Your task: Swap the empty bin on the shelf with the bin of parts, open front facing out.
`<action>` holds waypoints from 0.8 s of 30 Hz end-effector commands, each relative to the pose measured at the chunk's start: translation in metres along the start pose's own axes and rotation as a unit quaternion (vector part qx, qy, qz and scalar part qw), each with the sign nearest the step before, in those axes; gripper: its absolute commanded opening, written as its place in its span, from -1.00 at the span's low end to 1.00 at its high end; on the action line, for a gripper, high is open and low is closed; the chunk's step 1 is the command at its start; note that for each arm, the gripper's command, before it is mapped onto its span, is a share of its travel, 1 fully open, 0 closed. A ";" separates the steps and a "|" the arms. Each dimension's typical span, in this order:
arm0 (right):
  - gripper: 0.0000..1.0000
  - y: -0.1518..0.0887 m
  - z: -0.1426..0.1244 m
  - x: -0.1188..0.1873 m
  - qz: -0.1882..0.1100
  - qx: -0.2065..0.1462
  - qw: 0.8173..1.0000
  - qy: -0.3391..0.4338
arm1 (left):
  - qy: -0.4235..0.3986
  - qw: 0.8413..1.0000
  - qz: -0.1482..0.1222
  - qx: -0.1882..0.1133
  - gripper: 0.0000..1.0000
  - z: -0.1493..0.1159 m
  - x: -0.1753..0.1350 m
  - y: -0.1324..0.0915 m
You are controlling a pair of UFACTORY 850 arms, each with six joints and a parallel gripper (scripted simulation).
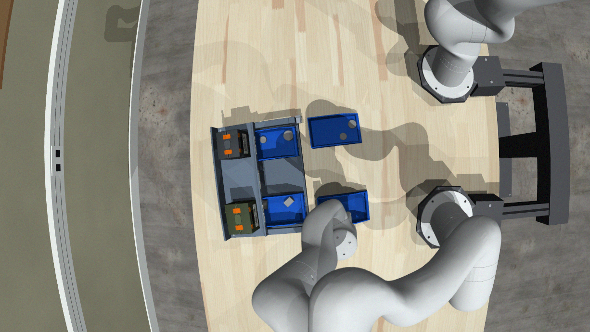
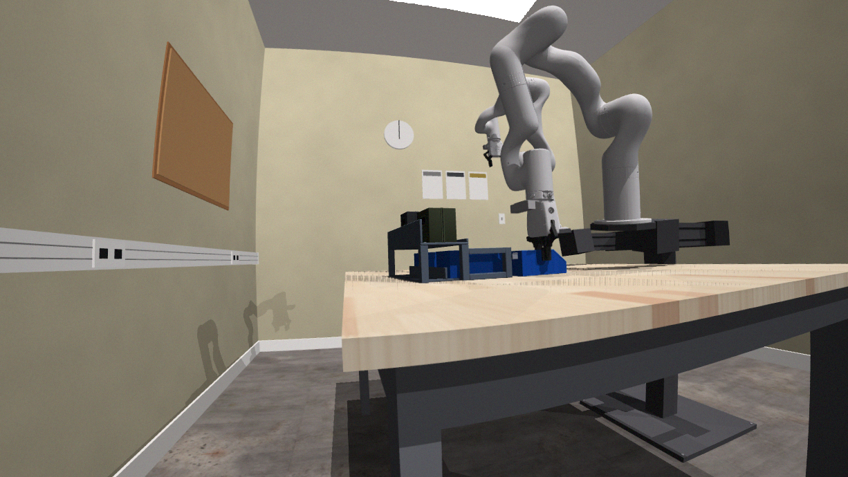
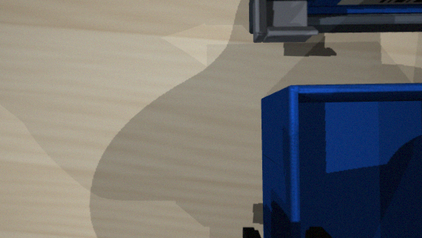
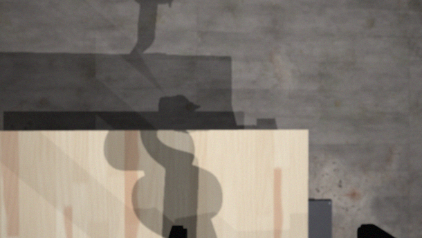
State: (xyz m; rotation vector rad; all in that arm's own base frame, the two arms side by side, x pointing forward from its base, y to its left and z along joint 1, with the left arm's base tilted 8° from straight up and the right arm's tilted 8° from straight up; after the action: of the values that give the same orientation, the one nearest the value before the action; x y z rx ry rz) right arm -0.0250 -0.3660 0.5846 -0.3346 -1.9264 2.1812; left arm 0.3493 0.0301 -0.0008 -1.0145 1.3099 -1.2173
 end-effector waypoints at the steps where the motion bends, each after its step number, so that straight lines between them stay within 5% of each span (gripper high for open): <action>1: 1.00 -0.001 0.000 0.000 0.000 0.001 1.000 0.000 | 0.000 1.000 0.000 0.000 -0.46 0.000 0.000 0.000; 24: 1.00 -0.001 0.000 0.000 0.000 0.001 1.000 0.000 | 0.000 1.000 0.000 0.000 -0.46 0.000 0.000 -0.012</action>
State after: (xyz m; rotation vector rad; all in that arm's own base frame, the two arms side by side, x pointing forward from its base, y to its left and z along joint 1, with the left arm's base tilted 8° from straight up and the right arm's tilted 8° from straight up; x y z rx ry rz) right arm -0.0250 -0.3660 0.5846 -0.3346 -1.9264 2.1812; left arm 0.3488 0.0291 0.0070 -1.0145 1.3098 -1.2175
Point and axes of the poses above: on each arm, the point where the finger pads meet when closed, its own y axis out along the fingers, its own x axis across the jaws, z = x × y, the point moved 7 cm from there along -y, back along the fingers, and after that the axes turned 14 degrees about y, right-handed, at the moved point
